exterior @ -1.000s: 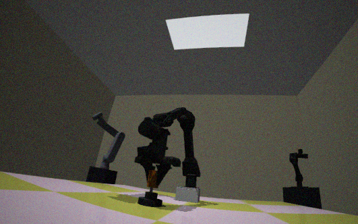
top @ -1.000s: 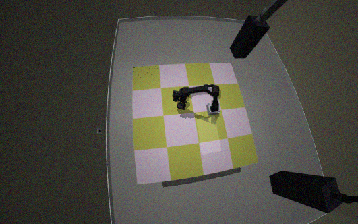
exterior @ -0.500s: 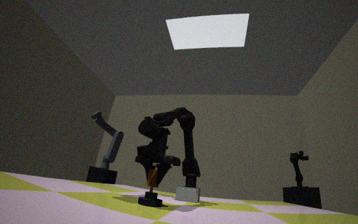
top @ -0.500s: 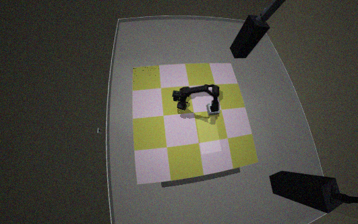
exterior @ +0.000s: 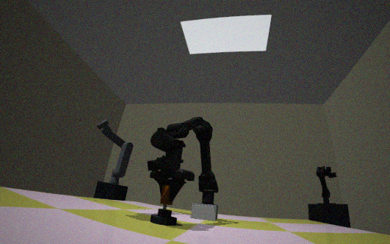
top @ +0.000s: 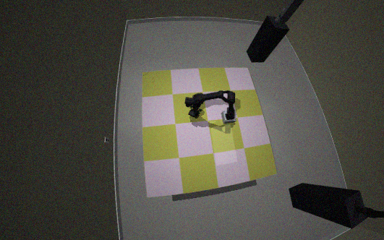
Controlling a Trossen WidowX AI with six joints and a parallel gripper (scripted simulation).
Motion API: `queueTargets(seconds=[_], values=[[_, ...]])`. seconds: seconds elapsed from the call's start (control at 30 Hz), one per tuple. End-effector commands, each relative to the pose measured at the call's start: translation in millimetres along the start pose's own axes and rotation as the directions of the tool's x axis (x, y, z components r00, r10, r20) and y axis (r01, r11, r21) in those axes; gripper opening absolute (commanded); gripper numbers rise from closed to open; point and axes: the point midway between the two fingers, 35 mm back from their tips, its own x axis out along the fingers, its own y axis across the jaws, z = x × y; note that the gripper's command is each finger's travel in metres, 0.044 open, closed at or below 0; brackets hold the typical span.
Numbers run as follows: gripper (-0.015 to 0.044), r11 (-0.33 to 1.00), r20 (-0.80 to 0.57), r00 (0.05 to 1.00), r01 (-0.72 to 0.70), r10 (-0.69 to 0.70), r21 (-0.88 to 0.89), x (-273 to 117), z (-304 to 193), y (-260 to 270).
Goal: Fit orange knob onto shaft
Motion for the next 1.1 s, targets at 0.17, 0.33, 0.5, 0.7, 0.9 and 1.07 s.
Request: queueTargets(seconds=[0.17,0.33,0.5,0.7,0.9,1.07], values=[[0.0000,1.000,0.003,1.000,0.003,-0.003,0.008,0.8,0.5,-0.7],[0.0000,1.000,0.003,1.000,0.003,-0.003,0.008,0.8,0.5,-0.7],[0.0000,1.000,0.003,1.000,0.003,-0.003,0.008,1.3,0.4,-0.8],[0.0000,1.000,0.003,1.000,0.003,-0.003,0.008,-3.8,0.6,-0.6],[0.0000,0.991,0.003,1.000,0.002,-0.003,0.132,-3.9,1.3,-0.3],[0.0000,0.977,0.003,1.000,0.002,-0.003,0.215,-1.2,0.8,0.0]])
